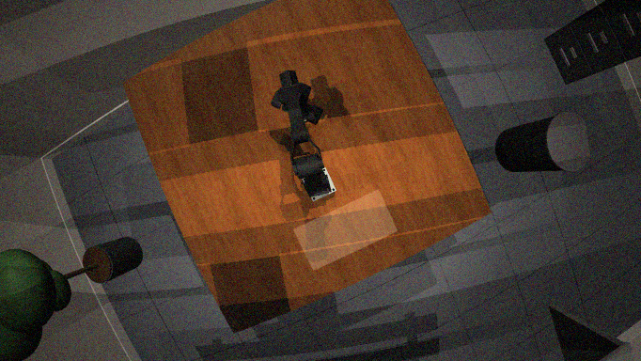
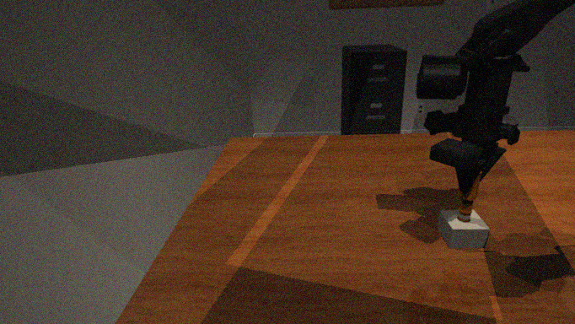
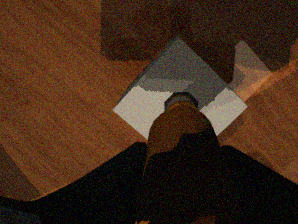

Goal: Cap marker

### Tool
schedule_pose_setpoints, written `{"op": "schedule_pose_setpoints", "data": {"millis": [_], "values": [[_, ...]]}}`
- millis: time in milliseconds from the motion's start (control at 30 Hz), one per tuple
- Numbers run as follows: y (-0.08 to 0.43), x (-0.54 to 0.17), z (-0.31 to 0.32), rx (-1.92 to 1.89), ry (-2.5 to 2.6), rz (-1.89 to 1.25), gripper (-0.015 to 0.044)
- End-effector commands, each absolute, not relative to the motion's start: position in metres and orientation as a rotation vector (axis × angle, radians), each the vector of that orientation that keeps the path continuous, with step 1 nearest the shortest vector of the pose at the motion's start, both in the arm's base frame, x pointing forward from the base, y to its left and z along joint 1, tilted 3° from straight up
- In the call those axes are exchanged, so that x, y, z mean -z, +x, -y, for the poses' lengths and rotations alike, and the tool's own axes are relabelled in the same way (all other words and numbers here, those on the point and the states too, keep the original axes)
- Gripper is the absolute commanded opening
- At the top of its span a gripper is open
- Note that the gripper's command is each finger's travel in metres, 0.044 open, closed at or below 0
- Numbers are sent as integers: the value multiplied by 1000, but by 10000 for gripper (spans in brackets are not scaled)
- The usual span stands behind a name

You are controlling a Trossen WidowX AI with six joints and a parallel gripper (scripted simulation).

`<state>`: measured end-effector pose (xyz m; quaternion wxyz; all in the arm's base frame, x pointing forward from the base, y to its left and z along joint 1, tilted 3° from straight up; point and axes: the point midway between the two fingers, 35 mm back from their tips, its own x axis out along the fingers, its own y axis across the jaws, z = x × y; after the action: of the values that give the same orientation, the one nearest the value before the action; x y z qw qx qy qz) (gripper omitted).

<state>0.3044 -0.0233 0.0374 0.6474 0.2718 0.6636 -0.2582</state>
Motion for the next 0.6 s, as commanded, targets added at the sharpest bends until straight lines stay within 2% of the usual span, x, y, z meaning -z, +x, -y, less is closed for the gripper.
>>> {"op": "schedule_pose_setpoints", "data": {"millis": [0,567], "values": [[303,-28,23,589,613,-1516,0],[302,-10,23,589,613,-1516,0]]}}
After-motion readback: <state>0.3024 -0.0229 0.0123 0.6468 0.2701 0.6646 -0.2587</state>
